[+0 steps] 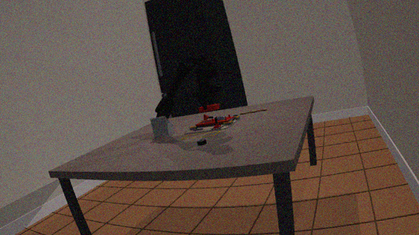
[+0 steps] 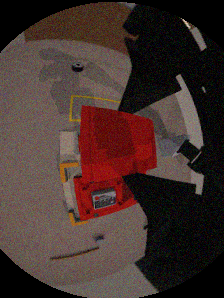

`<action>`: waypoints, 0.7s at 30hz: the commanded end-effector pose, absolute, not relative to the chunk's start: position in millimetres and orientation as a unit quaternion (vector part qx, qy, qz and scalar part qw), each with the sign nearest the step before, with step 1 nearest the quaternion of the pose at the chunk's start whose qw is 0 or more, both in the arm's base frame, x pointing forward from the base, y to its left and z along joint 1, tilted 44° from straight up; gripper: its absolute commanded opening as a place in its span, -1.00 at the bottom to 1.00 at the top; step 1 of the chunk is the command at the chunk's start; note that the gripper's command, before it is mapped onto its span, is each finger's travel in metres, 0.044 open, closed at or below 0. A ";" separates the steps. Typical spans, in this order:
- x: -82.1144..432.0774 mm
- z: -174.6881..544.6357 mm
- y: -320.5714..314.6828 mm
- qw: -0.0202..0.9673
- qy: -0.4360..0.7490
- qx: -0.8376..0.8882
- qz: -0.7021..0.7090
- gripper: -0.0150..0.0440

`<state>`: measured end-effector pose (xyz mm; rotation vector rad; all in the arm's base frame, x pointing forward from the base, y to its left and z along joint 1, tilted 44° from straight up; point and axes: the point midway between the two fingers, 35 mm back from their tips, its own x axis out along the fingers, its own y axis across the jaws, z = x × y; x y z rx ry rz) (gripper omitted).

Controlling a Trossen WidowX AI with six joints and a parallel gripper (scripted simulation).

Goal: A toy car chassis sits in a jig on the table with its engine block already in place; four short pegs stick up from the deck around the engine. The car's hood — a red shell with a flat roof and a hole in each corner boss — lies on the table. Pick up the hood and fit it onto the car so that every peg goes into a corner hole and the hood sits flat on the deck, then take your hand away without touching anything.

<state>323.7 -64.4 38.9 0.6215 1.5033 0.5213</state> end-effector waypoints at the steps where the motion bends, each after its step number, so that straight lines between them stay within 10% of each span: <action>1: 330.5 60.5 -43.1 0.657 0.661 0.279 0.229 -0.49; 21: 335.4 104.7 20.3 0.650 0.661 0.290 0.238 -0.49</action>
